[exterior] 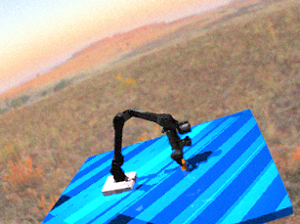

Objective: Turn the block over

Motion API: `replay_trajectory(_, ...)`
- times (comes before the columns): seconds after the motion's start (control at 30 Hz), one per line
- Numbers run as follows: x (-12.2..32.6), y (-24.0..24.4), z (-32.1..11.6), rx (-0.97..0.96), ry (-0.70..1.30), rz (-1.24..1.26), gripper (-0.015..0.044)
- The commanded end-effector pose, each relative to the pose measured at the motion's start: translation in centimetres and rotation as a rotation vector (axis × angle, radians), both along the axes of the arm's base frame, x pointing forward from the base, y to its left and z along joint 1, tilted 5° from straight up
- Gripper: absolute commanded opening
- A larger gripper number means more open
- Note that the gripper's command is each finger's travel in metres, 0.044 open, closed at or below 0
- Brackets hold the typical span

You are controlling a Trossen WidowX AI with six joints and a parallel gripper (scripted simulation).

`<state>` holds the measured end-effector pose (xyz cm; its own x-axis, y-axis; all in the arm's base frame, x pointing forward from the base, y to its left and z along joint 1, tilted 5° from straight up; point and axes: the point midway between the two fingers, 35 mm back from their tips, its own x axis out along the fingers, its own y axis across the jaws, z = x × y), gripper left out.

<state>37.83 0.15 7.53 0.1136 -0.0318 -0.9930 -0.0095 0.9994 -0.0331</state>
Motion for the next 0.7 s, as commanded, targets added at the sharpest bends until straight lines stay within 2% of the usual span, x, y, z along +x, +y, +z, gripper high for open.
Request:
replay_trajectory(0.0, 0.02, -0.10, -0.80, -0.005, 0.003, 0.001, 0.0440)
replay_trajectory(0.1, 0.03, -0.11, -1.04, -0.005, 0.003, 0.001, 0.0440)
replay_trajectory(0.3, 0.03, -0.11, -1.04, -0.005, 0.003, 0.001, 0.0282)
replay_trajectory(0.67, 0.03, -0.11, -1.04, -0.005, 0.003, 0.001, 0.0209)
